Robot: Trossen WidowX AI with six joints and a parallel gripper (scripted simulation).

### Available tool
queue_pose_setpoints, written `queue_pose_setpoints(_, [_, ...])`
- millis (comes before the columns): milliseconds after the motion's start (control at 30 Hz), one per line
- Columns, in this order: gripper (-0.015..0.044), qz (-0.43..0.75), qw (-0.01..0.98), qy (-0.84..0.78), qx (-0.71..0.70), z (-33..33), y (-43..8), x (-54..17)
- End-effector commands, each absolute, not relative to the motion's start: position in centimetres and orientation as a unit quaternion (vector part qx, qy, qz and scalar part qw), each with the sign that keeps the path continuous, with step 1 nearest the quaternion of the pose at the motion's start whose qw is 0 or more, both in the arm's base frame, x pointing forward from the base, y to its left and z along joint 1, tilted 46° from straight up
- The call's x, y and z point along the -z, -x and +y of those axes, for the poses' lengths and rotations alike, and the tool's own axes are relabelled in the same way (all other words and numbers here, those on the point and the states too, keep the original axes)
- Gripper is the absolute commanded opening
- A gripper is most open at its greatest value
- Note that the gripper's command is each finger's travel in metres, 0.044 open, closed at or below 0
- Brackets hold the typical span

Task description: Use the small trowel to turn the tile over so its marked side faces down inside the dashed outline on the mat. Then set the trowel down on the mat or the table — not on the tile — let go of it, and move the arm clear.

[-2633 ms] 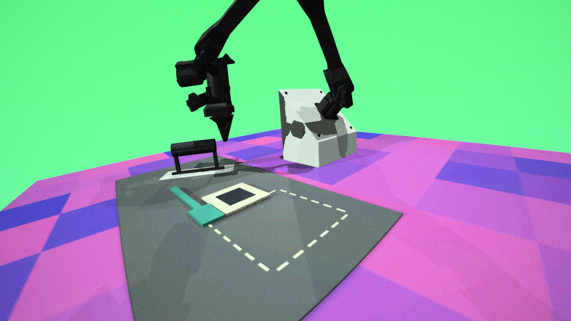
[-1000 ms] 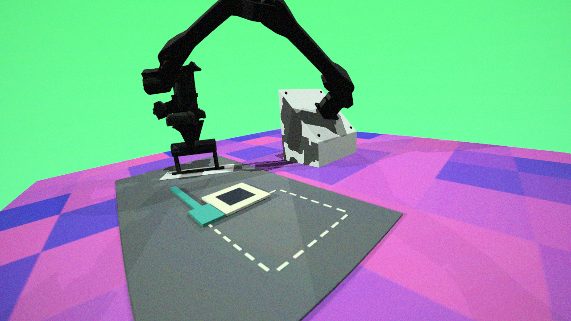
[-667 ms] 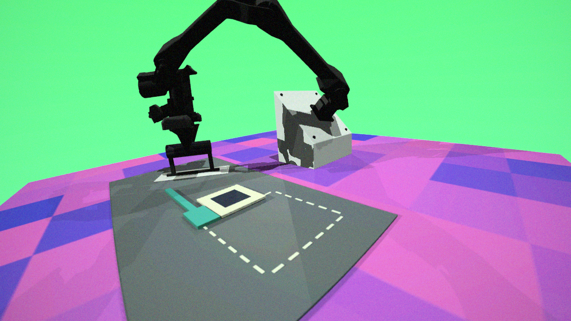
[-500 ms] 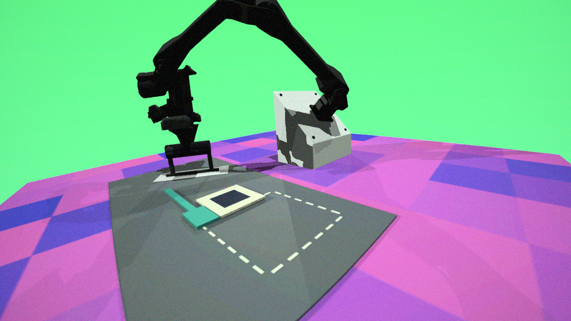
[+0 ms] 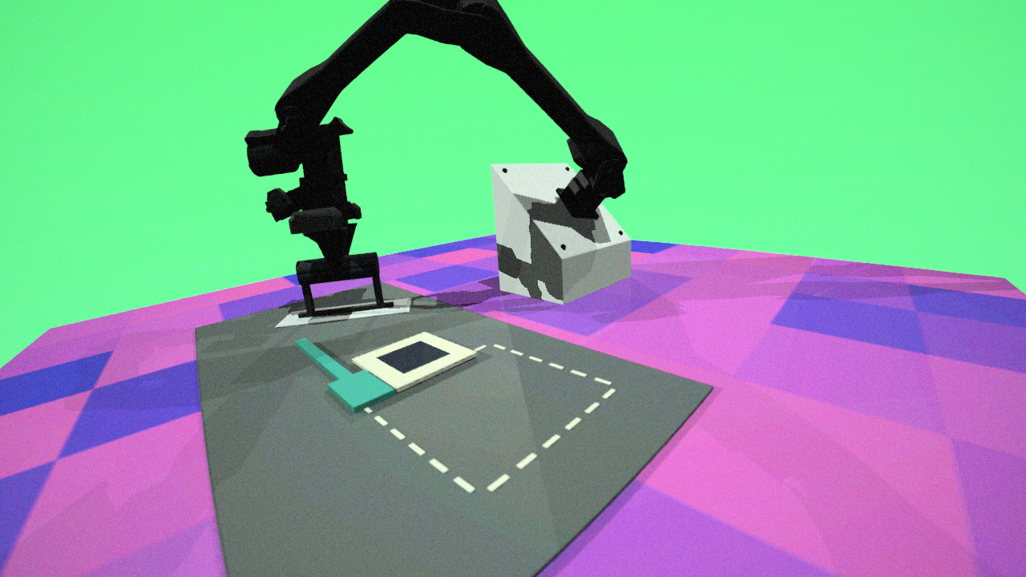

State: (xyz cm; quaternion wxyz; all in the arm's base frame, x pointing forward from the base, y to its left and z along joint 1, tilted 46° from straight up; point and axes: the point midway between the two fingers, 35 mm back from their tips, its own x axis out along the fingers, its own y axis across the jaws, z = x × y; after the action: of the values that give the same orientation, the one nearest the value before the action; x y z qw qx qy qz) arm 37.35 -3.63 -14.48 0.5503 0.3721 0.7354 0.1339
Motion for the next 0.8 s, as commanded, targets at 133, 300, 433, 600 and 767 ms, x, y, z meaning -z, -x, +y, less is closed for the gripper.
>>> queue_pose_setpoints(133, [0.0130, 0.742, 0.524, -0.410, -0.084, -3.62, -37.36, 14.50])
queue_pose_setpoints(300, [0.0130, 0.746, 0.492, -0.448, -0.028, -3.62, -37.36, 14.50])
queue_pose_setpoints(433, [0.0130, 0.746, 0.464, -0.477, 0.017, -3.62, -37.36, 14.50])
queue_pose_setpoints(600, [0.0130, 0.743, 0.427, -0.510, 0.072, -3.62, -37.36, 14.50])
queue_pose_setpoints(767, [0.0130, 0.736, 0.387, -0.541, 0.128, -3.62, -37.36, 14.50])
